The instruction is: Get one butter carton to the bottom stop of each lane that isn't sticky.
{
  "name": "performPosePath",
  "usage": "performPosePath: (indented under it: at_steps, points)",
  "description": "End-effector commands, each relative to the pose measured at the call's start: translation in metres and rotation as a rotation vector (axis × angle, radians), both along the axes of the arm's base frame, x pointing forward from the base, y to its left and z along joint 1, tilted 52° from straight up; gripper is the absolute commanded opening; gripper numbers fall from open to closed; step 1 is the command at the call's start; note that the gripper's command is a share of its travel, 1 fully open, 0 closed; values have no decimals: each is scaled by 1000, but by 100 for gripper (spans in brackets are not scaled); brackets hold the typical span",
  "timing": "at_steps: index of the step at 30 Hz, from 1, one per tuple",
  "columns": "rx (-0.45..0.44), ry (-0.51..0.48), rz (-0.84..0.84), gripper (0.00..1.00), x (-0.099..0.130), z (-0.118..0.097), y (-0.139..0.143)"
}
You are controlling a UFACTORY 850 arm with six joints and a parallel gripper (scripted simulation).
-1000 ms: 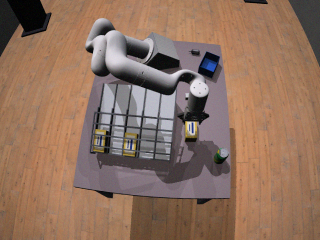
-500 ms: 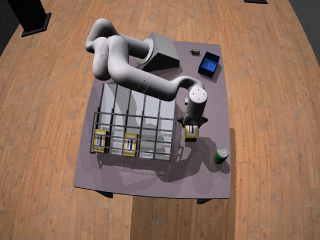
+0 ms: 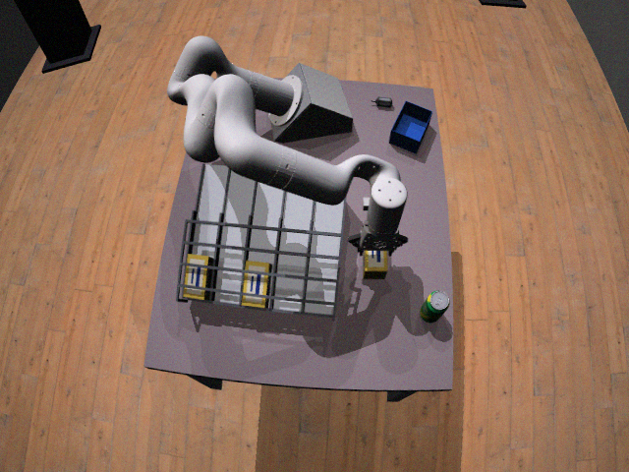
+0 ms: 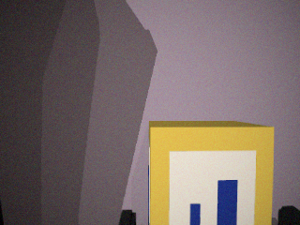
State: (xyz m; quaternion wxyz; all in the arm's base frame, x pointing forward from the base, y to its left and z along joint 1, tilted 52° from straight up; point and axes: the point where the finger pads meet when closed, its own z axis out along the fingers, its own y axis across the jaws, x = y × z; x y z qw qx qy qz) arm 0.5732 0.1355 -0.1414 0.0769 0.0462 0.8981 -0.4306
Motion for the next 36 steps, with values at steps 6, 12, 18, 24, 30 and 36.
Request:
performPosePath:
  at_steps: [6, 12, 18, 24, 30, 36]
  points:
    - [1, -1, 1, 90, 4, -22, -28]
    - [1, -1, 1, 90, 4, -22, -28]
    - [1, -1, 1, 90, 4, -22, -28]
    - [1, -2, 1, 0, 5, -22, -28]
    - [1, -2, 1, 0, 5, -22, -28]
    - [1, -2, 1, 0, 5, -22, -28]
